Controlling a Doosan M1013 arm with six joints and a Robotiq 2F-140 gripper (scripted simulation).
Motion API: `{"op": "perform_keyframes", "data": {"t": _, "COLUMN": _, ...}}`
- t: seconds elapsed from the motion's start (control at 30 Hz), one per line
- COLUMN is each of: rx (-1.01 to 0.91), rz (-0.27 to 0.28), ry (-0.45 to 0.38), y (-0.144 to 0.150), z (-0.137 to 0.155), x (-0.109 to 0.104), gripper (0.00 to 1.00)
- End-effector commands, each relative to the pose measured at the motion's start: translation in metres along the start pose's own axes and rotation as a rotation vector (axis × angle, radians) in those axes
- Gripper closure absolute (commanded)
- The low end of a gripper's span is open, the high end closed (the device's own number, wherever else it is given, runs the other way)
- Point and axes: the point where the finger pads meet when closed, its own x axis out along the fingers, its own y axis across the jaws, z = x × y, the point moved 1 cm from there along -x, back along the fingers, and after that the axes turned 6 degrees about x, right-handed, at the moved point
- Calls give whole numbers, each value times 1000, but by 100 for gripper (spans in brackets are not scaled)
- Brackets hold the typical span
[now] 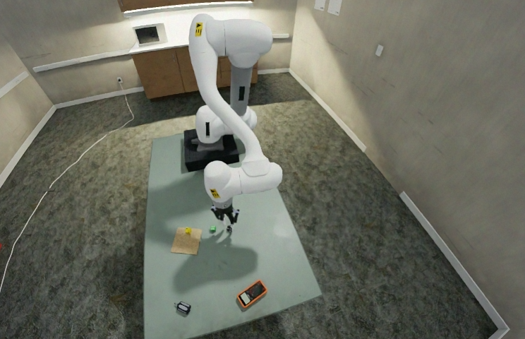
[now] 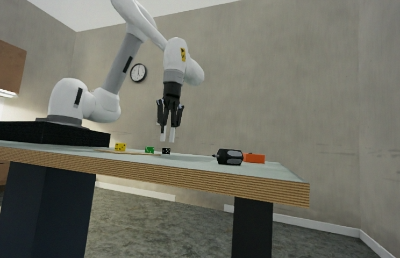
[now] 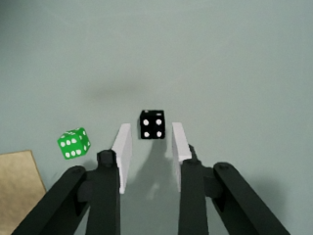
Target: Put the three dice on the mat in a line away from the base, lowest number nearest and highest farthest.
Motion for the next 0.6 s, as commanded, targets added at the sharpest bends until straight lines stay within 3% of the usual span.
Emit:
{"op": "perform_keyframes", "data": {"t": 0.0, "rx": 0, "rz": 1, "ry": -1, "y": 0, "z": 0, "x": 4, "gripper": 68}}
{"op": "perform_keyframes", "data": {"t": 0.57, "rx": 0, "rz": 1, "ry": -1, "y": 0, "z": 0, "x": 17, "gripper": 68}}
